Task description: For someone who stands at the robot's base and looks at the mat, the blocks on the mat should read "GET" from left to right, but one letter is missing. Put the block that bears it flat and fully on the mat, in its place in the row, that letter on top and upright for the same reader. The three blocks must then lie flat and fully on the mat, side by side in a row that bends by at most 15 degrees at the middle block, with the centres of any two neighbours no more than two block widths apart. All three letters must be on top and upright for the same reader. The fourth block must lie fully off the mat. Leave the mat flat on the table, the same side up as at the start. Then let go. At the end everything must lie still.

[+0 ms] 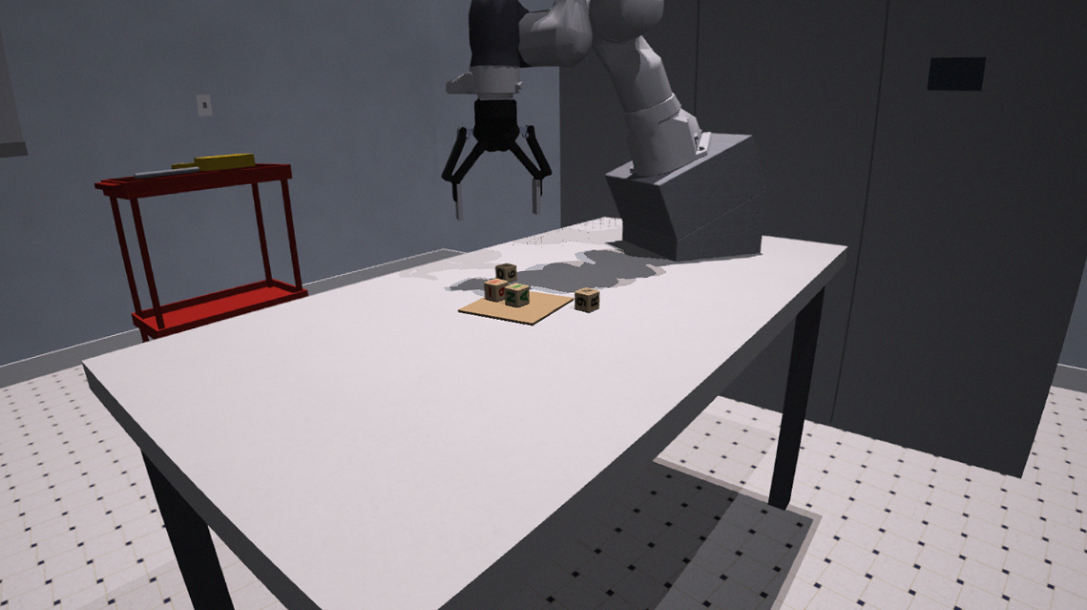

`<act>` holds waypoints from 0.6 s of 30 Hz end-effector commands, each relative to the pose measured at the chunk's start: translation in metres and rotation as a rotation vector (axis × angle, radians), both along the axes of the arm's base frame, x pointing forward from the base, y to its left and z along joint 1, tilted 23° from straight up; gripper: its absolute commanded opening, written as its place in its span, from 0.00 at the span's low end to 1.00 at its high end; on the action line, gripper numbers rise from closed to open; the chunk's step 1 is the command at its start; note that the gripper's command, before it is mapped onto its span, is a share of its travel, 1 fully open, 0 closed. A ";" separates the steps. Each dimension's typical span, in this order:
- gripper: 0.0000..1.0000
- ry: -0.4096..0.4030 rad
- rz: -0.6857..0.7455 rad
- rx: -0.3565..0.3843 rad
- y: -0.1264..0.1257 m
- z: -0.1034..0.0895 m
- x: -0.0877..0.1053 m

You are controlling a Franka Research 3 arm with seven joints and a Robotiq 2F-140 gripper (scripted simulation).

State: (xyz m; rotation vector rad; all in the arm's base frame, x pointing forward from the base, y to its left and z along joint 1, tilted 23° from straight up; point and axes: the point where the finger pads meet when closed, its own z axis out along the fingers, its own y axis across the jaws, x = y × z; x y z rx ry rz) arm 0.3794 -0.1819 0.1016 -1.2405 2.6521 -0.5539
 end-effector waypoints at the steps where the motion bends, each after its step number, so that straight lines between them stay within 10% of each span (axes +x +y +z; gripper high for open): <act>1: 1.00 0.021 0.099 -0.031 0.001 0.000 0.002; 18: 1.00 0.090 0.379 -0.108 0.008 -0.007 0.003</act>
